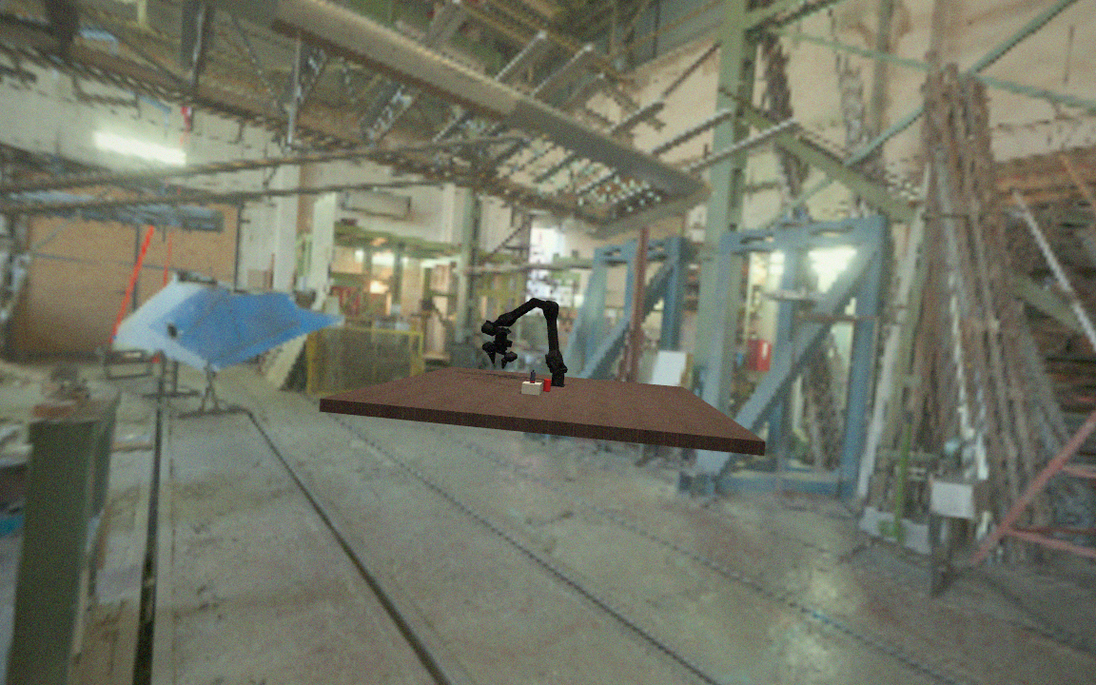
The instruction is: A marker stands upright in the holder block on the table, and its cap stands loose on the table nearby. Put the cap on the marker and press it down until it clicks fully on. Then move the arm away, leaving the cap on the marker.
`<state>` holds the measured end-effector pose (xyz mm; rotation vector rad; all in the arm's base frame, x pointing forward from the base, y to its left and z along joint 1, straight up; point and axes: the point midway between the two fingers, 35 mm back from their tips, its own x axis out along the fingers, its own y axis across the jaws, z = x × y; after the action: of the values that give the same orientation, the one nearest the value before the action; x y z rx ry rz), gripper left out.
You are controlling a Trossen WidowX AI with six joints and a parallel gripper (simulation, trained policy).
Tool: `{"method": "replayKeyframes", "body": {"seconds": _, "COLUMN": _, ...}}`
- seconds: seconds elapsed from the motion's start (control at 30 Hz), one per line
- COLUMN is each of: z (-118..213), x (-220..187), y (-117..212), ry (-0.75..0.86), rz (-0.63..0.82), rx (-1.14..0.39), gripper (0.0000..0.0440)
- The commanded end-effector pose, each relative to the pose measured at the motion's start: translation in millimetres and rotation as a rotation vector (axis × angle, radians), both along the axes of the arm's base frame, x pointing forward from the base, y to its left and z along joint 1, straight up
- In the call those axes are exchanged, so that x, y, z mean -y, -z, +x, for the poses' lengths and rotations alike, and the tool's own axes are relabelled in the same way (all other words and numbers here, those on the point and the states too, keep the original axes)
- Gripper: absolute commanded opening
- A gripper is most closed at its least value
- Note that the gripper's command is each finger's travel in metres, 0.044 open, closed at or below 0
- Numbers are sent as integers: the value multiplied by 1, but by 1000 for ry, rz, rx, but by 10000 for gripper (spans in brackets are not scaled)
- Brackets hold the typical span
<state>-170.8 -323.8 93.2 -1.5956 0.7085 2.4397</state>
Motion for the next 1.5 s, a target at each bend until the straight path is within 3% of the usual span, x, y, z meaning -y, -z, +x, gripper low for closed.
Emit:
{"method": "replayKeyframes", "body": {"seconds": 0.0, "z": 8, "x": 6, "y": -2, "ry": -7, "rz": -21, "rx": 14, "gripper": 299}}
{"method": "replayKeyframes", "body": {"seconds": 1.47, "z": 112, "x": 44, "y": -12, "ry": -89, "rz": -163, "rx": 158, "gripper": 303}}
